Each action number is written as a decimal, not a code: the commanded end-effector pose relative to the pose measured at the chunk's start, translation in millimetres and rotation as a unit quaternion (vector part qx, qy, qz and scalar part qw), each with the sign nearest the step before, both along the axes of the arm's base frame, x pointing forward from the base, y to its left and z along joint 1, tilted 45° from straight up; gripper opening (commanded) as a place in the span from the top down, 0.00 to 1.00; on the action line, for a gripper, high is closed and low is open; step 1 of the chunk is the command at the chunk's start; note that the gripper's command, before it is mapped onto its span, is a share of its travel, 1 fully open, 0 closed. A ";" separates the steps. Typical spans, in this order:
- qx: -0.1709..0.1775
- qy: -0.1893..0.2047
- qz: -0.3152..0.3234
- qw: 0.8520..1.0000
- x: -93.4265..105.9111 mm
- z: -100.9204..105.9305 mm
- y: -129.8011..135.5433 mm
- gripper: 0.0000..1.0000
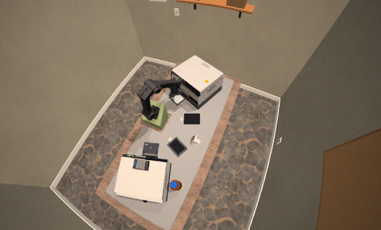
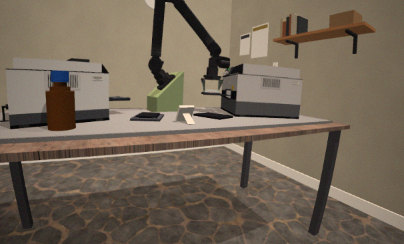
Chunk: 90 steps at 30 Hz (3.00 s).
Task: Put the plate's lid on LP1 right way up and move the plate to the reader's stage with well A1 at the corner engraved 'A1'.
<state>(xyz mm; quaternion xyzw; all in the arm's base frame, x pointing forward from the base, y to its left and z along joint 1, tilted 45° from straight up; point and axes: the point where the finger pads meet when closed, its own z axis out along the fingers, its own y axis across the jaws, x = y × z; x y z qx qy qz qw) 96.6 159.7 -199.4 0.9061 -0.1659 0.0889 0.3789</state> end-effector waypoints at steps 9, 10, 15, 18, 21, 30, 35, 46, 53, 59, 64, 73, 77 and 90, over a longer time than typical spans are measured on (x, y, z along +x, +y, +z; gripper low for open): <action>-0.036 0.019 0.009 0.999 1.7 -5.2 -35.1 0.14; -0.037 0.019 0.009 0.999 1.7 -5.1 -35.6 0.14; -0.039 0.020 0.010 0.999 1.7 -4.8 -37.2 0.14; -0.041 0.021 0.010 0.999 1.5 -4.4 -38.7 0.14; -0.043 0.022 0.011 0.999 1.4 -4.2 -40.5 0.14; -0.047 0.023 0.012 0.999 1.3 -3.8 -43.8 0.14; -0.050 0.024 0.011 0.998 1.0 -3.1 -46.9 0.14; -0.057 0.026 0.011 0.998 0.0 -1.8 -52.2 0.14; -0.060 0.027 0.010 0.998 -0.6 -1.4 -54.8 0.14; -0.062 0.028 0.010 0.998 -1.3 -0.9 -57.8 0.14; -0.064 0.029 0.009 0.997 -1.6 -0.7 -59.1 0.14; -0.069 0.030 0.009 0.997 -2.5 0.2 -63.1 0.14; -0.071 0.030 0.010 0.997 -2.8 0.6 -64.8 0.14; -0.076 0.032 0.011 0.996 -4.1 1.6 -69.7 0.14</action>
